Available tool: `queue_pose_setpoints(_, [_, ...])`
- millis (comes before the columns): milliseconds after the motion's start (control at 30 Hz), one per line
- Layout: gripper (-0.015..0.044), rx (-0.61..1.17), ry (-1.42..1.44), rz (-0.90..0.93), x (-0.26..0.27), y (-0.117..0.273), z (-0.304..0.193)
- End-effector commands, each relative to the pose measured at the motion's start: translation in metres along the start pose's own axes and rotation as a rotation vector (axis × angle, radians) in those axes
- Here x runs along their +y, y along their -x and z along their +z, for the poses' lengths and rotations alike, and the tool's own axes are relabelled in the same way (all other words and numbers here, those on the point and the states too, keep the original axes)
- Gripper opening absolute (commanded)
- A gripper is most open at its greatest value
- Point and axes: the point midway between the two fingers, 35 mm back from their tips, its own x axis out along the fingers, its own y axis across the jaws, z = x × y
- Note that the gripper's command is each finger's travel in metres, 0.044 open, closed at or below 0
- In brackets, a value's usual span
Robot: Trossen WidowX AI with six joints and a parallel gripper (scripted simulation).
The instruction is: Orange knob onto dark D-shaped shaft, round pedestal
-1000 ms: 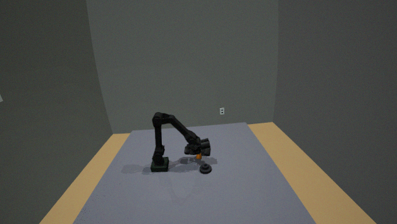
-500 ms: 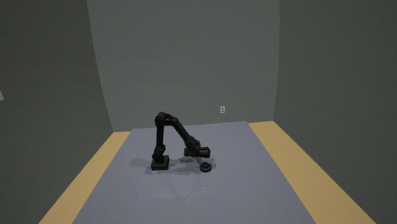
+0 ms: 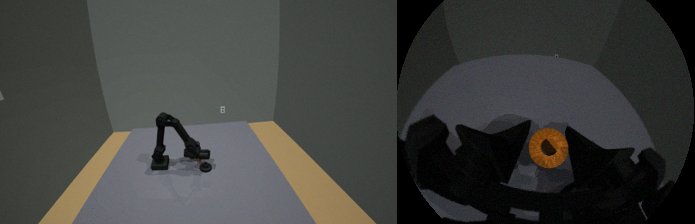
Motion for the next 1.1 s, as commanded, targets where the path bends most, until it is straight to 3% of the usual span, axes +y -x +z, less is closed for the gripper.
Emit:
queue_pose_setpoints(0, [0.0260, 0.000, -0.001, -0.001, -0.0003, 0.0002, 0.0001])
queue_pose_setpoints(533, [0.0260, 0.000, -0.001, -0.001, -0.0003, 0.0002, 0.0001])
queue_pose_setpoints(767, [0.0440, 0.000, -0.001, -0.001, -0.0003, 0.0002, 0.0001])
queue_pose_setpoints(1067, [0.0440, 0.000, 0.000, -0.001, -0.0019, 0.0056, 0.0083])
